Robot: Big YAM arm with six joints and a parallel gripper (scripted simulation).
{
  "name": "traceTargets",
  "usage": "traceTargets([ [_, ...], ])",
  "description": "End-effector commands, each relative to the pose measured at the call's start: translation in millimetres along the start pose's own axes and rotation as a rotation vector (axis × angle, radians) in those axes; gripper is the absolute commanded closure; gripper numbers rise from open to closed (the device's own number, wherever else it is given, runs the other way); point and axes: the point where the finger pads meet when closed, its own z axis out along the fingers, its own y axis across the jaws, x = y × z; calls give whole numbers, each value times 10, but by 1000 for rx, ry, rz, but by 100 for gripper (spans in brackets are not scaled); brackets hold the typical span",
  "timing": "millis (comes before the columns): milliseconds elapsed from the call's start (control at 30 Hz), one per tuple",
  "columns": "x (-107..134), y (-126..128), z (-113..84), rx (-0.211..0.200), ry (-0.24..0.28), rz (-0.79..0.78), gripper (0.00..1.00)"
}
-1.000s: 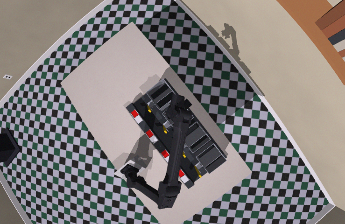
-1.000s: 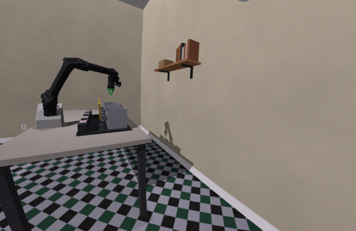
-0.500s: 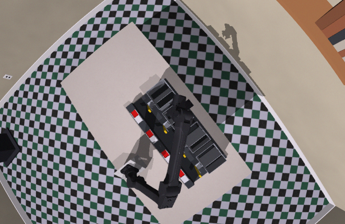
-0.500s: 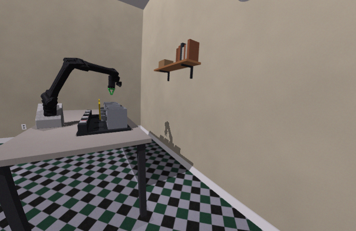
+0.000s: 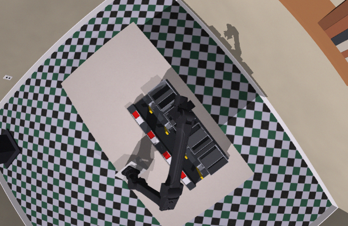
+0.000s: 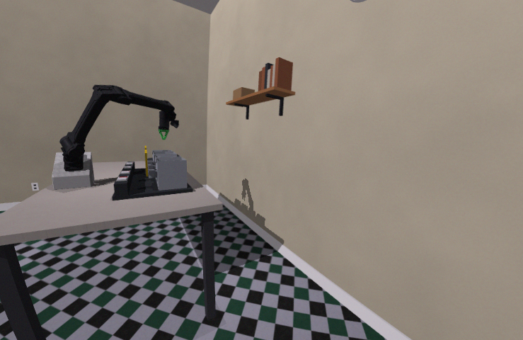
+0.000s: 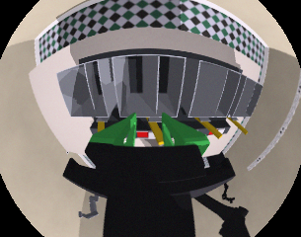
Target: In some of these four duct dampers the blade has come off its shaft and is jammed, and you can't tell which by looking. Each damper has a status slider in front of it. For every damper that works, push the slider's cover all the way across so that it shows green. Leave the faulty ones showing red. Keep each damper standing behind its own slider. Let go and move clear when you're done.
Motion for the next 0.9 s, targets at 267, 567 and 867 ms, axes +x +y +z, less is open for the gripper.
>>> traceTargets([
  [267,-155,11,-210,-29,-41,39,64],
  [567,-155,11,-210,-29,-41,39,64],
  [867,154,-190,2,-76,-12,27,64],
])
